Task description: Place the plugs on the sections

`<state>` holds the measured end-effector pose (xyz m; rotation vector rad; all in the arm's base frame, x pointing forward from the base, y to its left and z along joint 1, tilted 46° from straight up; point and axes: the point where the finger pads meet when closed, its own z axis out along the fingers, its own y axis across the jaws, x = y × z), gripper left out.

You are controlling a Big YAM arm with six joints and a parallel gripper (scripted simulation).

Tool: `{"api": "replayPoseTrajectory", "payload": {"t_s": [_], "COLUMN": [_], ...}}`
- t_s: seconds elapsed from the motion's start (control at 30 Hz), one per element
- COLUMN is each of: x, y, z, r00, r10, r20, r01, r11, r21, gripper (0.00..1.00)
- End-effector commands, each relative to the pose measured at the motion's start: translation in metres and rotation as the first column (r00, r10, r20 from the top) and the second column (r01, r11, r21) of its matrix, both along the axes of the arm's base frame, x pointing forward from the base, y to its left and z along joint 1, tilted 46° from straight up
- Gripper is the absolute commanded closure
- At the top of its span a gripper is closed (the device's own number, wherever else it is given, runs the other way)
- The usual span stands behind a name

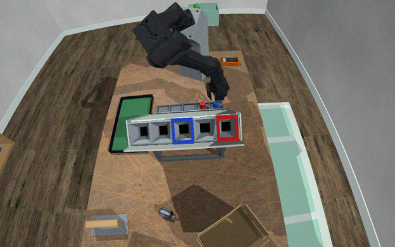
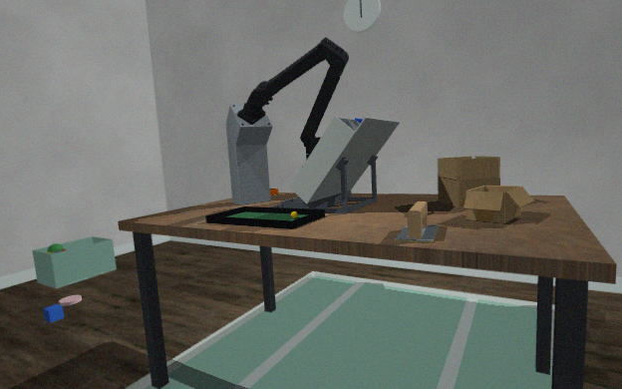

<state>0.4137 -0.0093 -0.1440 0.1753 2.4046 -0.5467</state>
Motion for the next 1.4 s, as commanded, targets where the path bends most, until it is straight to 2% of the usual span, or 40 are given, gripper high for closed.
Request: {"api": "replayPoseTrajectory", "payload": {"t_s": [0.0, 0.3, 0.47, 0.53, 0.57, 0.63, 1.37], "x": [-0.016, -0.043, -0.050, -0.050, -0.044, -0.048, -0.046], "y": [0.005, 0.026, 0.032, 0.032, 0.023, 0.022, 0.026], "z": [0.007, 0.042, 0.052, 0.052, 0.046, 0.046, 0.047], "r00": [1.000, 1.000, 1.000, 1.000, 0.999, 0.999, 1.000], "r10": [-0.004, -0.004, -0.004, -0.004, -0.035, -0.035, -0.024], "r20": [-0.011, -0.006, -0.004, -0.004, -0.011, -0.017, -0.008], "r01": [0.004, 0.004, 0.004, 0.004, 0.035, 0.035, 0.024], "r11": [1.000, 1.000, 1.000, 1.000, 0.999, 0.999, 1.000], "r21": [0.006, 0.006, 0.006, 0.006, 0.005, 0.003, 0.005], "gripper": [0.41, 0.41, 0.41, 0.41, 0.41, 0.41, 0.41]}}
